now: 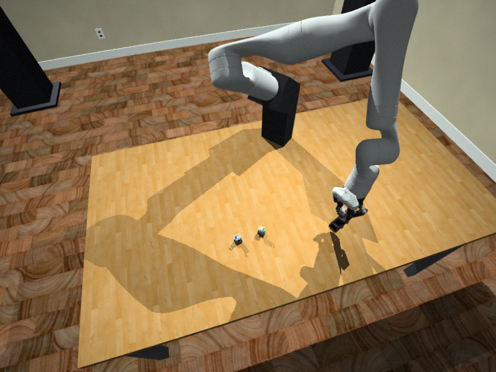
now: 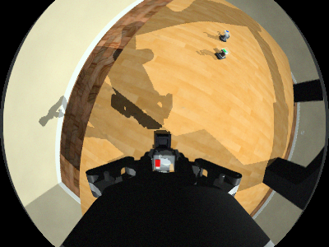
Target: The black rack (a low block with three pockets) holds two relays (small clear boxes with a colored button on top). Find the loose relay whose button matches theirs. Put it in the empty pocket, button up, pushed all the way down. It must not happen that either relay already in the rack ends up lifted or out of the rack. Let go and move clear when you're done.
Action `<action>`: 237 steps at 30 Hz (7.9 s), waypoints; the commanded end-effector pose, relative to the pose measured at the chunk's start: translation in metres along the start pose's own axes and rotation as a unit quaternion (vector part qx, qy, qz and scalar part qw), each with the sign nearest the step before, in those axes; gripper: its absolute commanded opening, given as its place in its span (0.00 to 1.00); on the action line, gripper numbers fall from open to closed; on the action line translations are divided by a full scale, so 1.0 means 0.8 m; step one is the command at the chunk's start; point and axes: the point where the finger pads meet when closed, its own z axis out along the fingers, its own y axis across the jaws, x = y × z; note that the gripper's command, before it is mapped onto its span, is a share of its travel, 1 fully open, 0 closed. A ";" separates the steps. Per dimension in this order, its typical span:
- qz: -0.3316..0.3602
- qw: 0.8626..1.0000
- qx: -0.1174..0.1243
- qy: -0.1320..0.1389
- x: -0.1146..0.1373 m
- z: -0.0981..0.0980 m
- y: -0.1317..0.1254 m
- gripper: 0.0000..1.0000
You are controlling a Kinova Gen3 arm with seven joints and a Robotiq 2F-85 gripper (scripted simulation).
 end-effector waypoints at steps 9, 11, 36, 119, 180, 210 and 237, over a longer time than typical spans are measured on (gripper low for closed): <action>0.000 1.000 0.001 -0.001 0.000 0.003 -0.001 0.00; 0.000 1.000 0.001 -0.001 0.000 0.006 -0.001 0.00; 0.000 1.000 0.001 -0.001 0.000 0.048 -0.002 0.00; 0.000 1.000 0.001 -0.001 0.000 0.070 -0.002 0.00; 0.000 1.000 0.001 -0.001 0.000 0.074 -0.002 0.00; 0.000 1.000 0.001 -0.001 -0.001 0.074 -0.003 0.00; 0.000 1.000 0.001 -0.001 -0.001 0.074 -0.003 0.00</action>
